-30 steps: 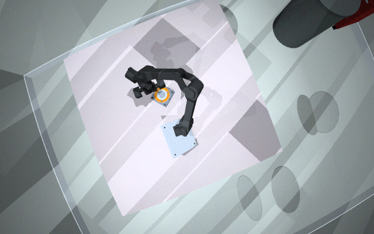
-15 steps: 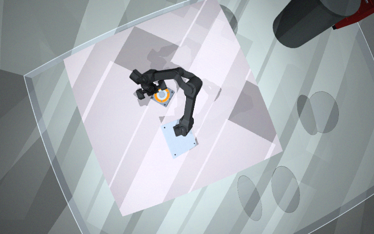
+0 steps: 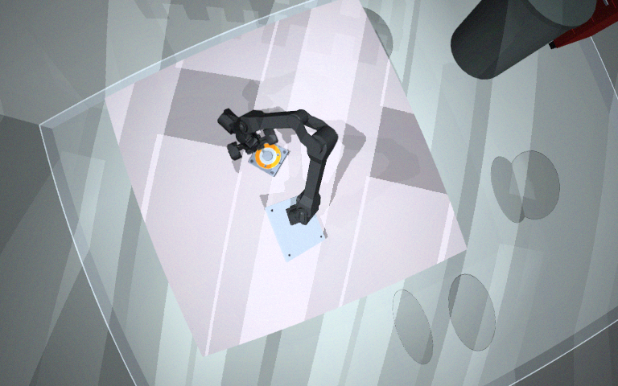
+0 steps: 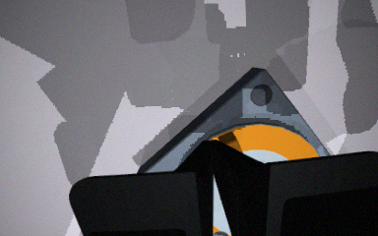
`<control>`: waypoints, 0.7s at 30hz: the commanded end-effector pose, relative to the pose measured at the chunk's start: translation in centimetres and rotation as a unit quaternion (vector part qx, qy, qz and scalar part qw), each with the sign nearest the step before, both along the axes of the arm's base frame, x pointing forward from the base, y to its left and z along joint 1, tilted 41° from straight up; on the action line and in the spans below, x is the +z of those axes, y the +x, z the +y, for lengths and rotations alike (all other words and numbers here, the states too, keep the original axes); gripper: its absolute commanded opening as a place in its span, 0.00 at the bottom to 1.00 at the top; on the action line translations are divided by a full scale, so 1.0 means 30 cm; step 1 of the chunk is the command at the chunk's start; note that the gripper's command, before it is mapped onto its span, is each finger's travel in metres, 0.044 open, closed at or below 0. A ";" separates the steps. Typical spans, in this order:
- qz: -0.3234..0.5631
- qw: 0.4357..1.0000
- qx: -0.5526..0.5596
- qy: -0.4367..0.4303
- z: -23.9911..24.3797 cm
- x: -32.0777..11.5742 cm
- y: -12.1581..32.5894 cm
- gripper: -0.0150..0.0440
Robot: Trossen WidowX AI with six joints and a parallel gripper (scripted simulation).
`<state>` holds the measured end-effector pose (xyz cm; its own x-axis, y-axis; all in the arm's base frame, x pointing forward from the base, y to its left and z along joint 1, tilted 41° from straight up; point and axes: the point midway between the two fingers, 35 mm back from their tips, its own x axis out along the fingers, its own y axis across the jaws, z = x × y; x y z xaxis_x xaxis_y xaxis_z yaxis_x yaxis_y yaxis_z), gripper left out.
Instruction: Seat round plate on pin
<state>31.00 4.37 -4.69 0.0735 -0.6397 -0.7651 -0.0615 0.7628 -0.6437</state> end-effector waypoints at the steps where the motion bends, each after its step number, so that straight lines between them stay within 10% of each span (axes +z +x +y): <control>1: 0.001 1.000 -0.004 -0.004 -0.022 0.008 0.006 0.25; 21: 0.001 1.000 -0.004 -0.005 -0.056 0.038 0.023 0.25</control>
<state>31.64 3.34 -3.70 0.0752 -0.6397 -0.7649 -0.0618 0.7626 -0.6439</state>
